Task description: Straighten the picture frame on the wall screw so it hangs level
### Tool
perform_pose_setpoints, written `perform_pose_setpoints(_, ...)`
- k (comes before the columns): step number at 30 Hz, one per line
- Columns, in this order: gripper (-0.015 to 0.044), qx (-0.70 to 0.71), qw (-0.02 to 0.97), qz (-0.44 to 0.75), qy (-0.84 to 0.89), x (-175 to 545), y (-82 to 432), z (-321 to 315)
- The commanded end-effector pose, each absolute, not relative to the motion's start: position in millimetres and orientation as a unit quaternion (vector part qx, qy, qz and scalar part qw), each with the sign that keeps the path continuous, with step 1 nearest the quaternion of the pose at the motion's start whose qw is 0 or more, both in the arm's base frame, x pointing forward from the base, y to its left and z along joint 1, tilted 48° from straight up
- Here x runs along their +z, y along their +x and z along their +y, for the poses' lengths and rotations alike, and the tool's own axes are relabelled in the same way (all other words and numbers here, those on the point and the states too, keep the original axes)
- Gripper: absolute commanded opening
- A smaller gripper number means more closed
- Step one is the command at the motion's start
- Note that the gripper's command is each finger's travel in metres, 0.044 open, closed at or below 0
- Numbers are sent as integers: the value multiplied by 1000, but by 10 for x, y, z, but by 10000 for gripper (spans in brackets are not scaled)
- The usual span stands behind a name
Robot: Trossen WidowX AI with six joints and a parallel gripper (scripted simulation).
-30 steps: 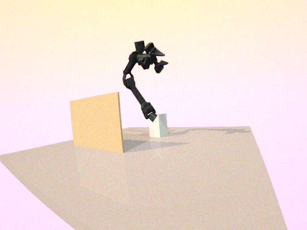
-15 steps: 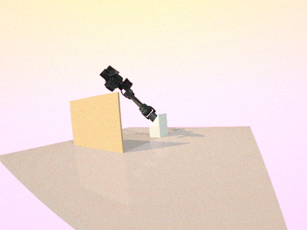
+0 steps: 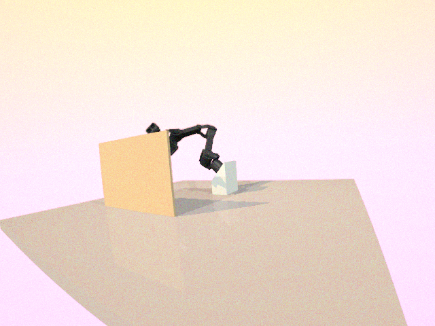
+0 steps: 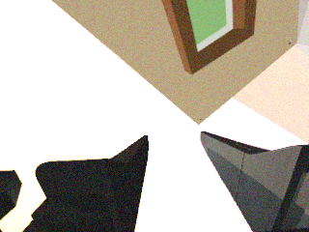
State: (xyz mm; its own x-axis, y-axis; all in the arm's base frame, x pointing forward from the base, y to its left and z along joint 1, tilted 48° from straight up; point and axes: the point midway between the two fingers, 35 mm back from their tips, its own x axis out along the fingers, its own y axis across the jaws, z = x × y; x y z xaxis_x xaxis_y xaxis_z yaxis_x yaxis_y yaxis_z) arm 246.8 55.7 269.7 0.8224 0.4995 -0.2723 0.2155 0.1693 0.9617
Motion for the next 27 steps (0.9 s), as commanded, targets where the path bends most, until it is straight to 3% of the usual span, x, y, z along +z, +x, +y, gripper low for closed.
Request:
perform_pose_setpoints(1,260,103,763,193,608,2649,2234,255)
perform_pose_setpoints(10,260,76,862,50,498,2432,1881,-95)
perform_pose_setpoints(27,260,74,868,43,488,2409,1862,-109)
